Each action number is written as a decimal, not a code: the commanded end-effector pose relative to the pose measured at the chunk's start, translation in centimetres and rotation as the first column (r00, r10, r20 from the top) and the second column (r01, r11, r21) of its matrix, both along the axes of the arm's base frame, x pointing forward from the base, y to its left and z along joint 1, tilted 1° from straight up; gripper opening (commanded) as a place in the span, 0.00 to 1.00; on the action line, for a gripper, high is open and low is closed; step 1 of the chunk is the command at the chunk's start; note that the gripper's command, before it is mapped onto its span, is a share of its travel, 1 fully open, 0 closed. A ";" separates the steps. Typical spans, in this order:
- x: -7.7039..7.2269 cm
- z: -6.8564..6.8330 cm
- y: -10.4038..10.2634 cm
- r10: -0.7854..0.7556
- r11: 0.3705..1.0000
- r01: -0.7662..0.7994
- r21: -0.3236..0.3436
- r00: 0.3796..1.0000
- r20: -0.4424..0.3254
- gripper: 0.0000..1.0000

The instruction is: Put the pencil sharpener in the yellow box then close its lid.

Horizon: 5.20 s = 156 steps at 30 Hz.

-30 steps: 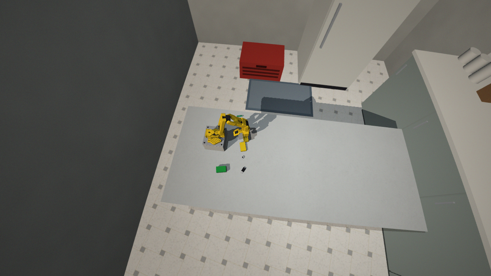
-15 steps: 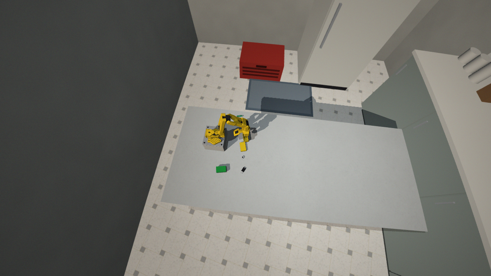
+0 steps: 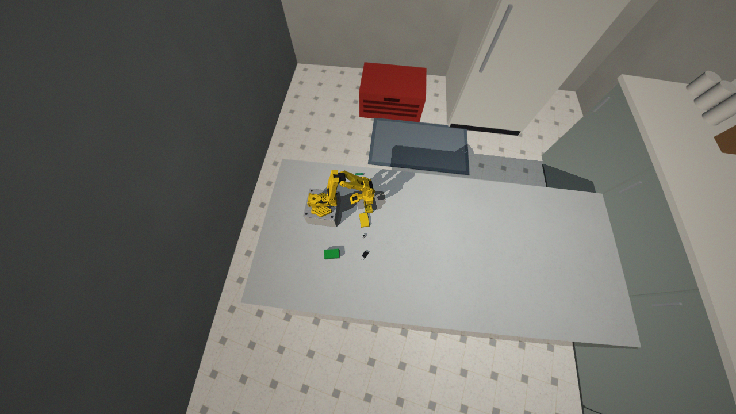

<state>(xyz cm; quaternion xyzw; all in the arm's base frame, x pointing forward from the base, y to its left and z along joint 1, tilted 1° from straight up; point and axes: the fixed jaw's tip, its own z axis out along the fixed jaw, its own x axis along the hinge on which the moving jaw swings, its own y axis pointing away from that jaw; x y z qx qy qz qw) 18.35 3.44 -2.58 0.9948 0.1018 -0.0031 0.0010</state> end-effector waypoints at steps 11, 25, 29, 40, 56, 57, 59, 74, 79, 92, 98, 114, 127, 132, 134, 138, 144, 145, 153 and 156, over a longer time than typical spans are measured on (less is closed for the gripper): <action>0.3 0.4 0.1 0.000 1.000 0.000 0.005 1.000 0.016 0.06; 0.2 0.4 0.2 0.000 1.000 0.000 0.005 1.000 0.016 0.06; 0.2 0.4 0.2 0.000 1.000 0.000 0.005 1.000 0.016 0.06; 0.2 0.4 0.3 0.000 1.000 0.000 0.005 1.000 0.016 0.06; 0.1 0.4 0.5 0.000 1.000 0.000 0.005 1.000 0.016 0.06; 0.1 0.4 0.5 0.000 1.000 0.000 0.005 1.000 0.016 0.06; 0.1 0.4 0.5 0.000 1.000 0.000 0.005 1.000 0.016 0.06; 0.2 0.0 0.5 0.000 1.000 0.000 0.005 1.000 0.016 0.06; 0.2 -0.3 0.6 0.000 1.000 0.000 0.005 1.000 0.016 0.06; 0.2 -1.9 0.6 0.000 1.000 0.000 0.005 1.000 0.016 0.06; 0.2 -2.3 0.6 0.000 1.000 0.000 0.005 1.000 0.016 0.06; 0.2 -2.7 0.6 0.000 1.000 0.000 0.005 1.000 0.016 0.06; 0.2 -2.7 0.3 0.000 1.000 0.000 0.005 1.000 0.016 0.06; 0.2 -2.7 0.3 0.000 1.000 0.000 0.005 1.000 0.016 0.06; 0.3 -2.7 0.2 0.000 1.000 0.000 0.005 1.000 0.016 0.06; 0.3 -2.7 0.1 0.000 1.000 0.000 0.005 1.000 0.016 0.06; 0.3 -2.7 0.0 0.000 1.000 0.000 0.005 1.000 0.016 0.06; 0.3 -2.7 0.0 0.000 1.000 0.000 0.005 1.000 0.016 0.06; 0.3 -2.7 0.0 0.000 1.000 0.000 0.005 1.000 0.016 0.06; 0.3 -2.7 -0.1 0.000 1.000 0.000 0.005 1.000 0.016 0.06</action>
